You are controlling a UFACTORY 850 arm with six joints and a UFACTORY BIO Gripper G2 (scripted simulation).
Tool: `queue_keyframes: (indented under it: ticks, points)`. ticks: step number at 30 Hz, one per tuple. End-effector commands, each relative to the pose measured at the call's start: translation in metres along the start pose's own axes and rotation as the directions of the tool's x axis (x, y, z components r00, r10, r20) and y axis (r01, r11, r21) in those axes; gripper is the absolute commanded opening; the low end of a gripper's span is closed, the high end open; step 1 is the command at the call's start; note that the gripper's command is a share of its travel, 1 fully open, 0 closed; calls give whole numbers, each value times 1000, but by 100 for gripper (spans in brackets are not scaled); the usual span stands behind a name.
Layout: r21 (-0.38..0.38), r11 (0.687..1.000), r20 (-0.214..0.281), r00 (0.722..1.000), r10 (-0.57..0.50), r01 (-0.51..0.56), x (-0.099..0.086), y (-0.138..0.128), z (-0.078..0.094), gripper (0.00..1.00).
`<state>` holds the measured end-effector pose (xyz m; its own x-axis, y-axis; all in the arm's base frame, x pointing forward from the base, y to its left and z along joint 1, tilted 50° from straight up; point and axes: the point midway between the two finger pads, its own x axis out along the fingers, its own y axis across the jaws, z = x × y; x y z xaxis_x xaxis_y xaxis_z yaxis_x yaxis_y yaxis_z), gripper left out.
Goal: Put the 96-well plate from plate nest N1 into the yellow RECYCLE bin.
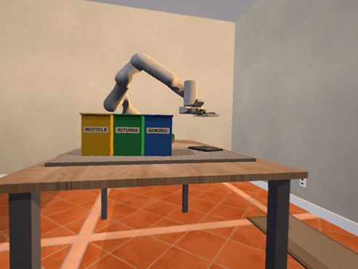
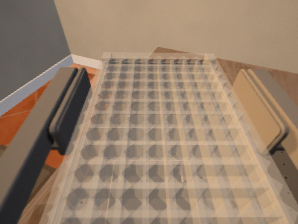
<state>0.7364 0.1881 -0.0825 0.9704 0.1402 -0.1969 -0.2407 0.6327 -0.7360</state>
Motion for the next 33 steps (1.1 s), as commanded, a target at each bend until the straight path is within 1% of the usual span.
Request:
queue_keyframes:
  ticks: [1,6,9,21,23,25,27,30,33]
  points:
    - [0,1000,2,1000,-1,1,0,0,9,0]
    - [0,1000,2,1000,-1,1,0,0,18,0]
    - [0,1000,2,1000,-1,1,0,0,19,0]
    - [0,1000,2,1000,-1,1,0,0,19,0]
    - [1,998,2,998,-67,67,-1,-7,19,0]
    - [1,998,2,998,-67,67,-1,-7,19,0]
    - [1,991,1,991,-134,134,-3,-13,19,0]
    - [1,973,1,973,-232,232,-5,-23,19,0]
    - [1,945,1,945,-328,328,-7,-33,19,0]
